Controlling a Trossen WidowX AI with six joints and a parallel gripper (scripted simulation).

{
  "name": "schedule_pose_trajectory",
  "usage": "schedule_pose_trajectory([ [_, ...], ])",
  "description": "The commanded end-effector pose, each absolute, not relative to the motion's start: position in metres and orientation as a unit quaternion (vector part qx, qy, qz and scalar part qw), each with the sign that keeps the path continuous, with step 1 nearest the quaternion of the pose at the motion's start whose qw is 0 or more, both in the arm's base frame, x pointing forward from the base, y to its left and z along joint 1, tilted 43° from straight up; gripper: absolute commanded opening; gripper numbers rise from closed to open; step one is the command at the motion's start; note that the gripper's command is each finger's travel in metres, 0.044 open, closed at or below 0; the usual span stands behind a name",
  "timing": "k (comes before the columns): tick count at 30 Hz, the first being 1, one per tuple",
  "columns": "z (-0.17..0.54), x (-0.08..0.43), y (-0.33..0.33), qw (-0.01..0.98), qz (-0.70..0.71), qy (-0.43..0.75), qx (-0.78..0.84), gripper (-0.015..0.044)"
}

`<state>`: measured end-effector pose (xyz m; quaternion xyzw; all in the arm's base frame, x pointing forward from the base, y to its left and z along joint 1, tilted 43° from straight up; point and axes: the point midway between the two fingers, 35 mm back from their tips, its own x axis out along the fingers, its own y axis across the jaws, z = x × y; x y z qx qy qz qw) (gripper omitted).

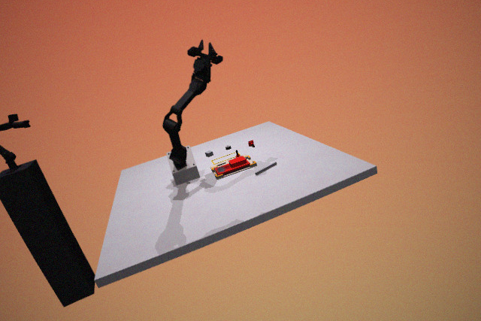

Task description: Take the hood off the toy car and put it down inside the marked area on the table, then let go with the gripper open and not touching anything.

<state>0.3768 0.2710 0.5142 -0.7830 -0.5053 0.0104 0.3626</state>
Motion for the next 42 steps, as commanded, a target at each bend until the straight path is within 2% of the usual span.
schedule_pose_trajectory([
  [1, 0.513, 0.378, 0.270, 0.367, 0.015, -0.502, -0.783, 0.0247],
  [8, 0.447, 0.434, 0.242, 0.518, 0.148, -0.350, -0.766, 0.0431],
  [9, 0.435, 0.441, 0.236, 0.541, 0.164, -0.322, -0.760, 0.0440],
  [18, 0.328, 0.486, 0.171, 0.711, 0.243, -0.041, -0.659, 0.0440],
  [26, 0.236, 0.486, 0.100, 0.795, 0.210, 0.215, -0.528, 0.0440],
  [34, 0.159, 0.451, 0.023, 0.806, 0.086, 0.442, -0.385, 0.0440],
  [42, 0.107, 0.386, -0.051, 0.743, -0.110, 0.606, -0.261, 0.0440],
])
